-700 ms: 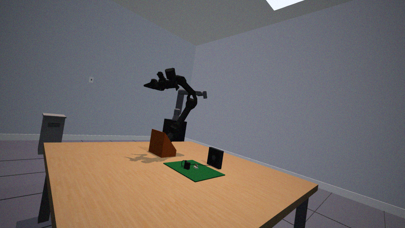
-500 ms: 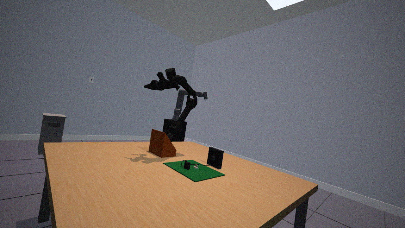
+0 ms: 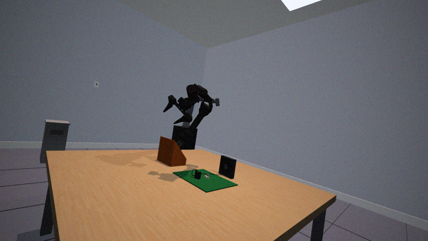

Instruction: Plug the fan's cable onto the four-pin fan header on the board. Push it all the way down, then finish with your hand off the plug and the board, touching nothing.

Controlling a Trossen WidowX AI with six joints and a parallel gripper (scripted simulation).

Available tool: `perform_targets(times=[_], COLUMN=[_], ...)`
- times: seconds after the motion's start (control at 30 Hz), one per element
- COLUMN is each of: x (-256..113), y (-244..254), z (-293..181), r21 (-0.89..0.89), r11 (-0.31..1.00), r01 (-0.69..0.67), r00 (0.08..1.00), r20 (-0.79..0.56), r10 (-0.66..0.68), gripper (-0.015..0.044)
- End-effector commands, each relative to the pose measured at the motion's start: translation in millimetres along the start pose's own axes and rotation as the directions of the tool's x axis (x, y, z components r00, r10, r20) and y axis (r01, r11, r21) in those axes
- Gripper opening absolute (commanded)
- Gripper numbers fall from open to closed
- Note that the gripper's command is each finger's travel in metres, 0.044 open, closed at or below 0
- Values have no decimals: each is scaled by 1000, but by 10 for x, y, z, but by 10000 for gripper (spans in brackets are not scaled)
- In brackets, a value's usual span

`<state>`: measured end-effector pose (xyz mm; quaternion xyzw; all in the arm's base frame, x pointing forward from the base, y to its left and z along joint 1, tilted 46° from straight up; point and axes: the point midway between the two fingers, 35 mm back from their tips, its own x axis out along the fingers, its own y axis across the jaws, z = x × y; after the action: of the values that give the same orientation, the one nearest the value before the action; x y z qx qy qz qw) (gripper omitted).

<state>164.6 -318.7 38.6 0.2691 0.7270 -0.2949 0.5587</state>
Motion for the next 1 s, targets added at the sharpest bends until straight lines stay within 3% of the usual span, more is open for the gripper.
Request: perform_targets(times=[0.0,0.2,0.4,0.7,0.97], x=[26,-37,-176,-130,510], y=[651,1629,2403,2472,3032], z=[27,-94,-314,-335,-649], r21=[-291,-635,-782,-785,-785], r11=[937,627,249,238,235], r01=[-192,-452,-571,-572,-574], r00=[981,876,719,714,711], r20=[-49,-185,-330,-333,-335], r10=[186,445,612,616,618], gripper=[440,440,440,440,440])
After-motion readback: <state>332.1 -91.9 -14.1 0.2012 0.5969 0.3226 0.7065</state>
